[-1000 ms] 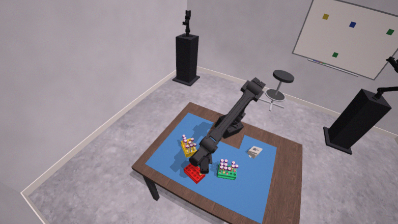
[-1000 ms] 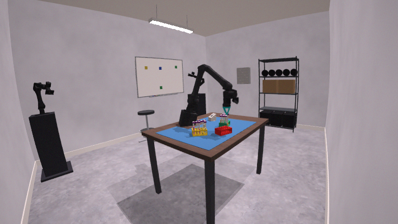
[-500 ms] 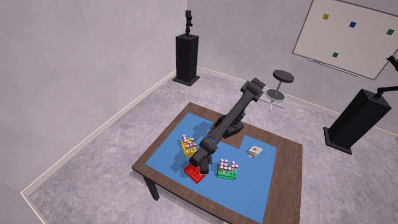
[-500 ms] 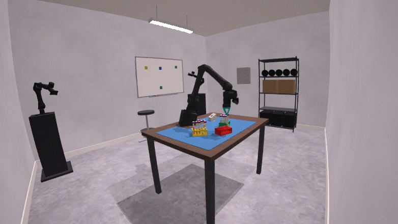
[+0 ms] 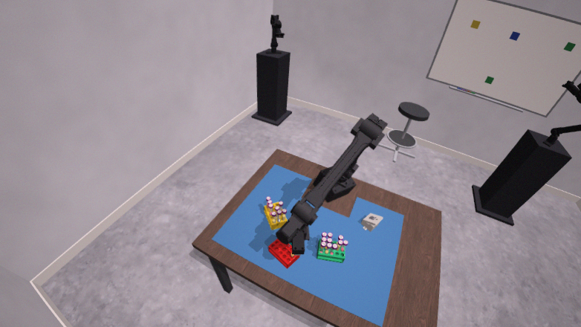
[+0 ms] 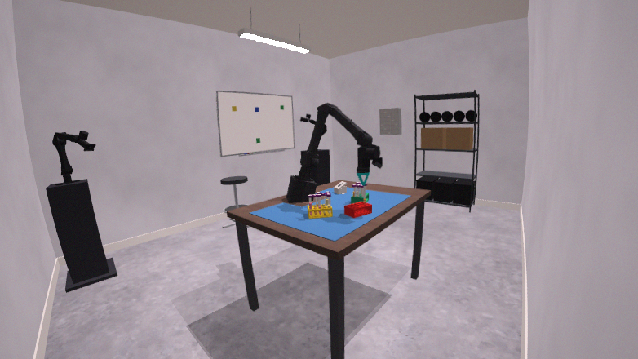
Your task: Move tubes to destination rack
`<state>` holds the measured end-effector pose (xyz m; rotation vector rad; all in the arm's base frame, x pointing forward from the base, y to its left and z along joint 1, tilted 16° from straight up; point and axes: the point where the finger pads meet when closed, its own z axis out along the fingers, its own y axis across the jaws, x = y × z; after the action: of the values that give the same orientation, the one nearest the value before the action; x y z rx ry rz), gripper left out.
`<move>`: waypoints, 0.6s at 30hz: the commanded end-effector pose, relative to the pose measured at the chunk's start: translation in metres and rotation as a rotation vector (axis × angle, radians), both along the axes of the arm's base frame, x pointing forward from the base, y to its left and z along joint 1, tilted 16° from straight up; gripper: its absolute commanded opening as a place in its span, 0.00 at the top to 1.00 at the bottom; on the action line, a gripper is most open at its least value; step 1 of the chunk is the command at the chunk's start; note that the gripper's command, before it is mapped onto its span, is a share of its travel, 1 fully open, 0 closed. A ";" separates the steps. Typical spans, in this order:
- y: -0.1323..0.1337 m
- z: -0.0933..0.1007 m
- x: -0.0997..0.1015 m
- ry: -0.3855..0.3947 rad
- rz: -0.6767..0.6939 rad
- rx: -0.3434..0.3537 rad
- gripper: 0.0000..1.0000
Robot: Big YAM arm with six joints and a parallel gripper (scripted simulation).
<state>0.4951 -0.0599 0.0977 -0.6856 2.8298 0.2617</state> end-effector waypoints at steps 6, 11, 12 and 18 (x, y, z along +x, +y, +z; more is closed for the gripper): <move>-0.004 -0.005 0.007 -0.007 -0.016 -0.002 1.00; -0.007 -0.003 0.009 -0.011 -0.018 -0.003 1.00; -0.008 -0.003 0.009 -0.011 -0.018 -0.004 1.00; -0.010 -0.002 0.010 -0.014 -0.018 -0.005 1.00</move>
<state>0.4946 -0.0599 0.0932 -0.6854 2.8334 0.2646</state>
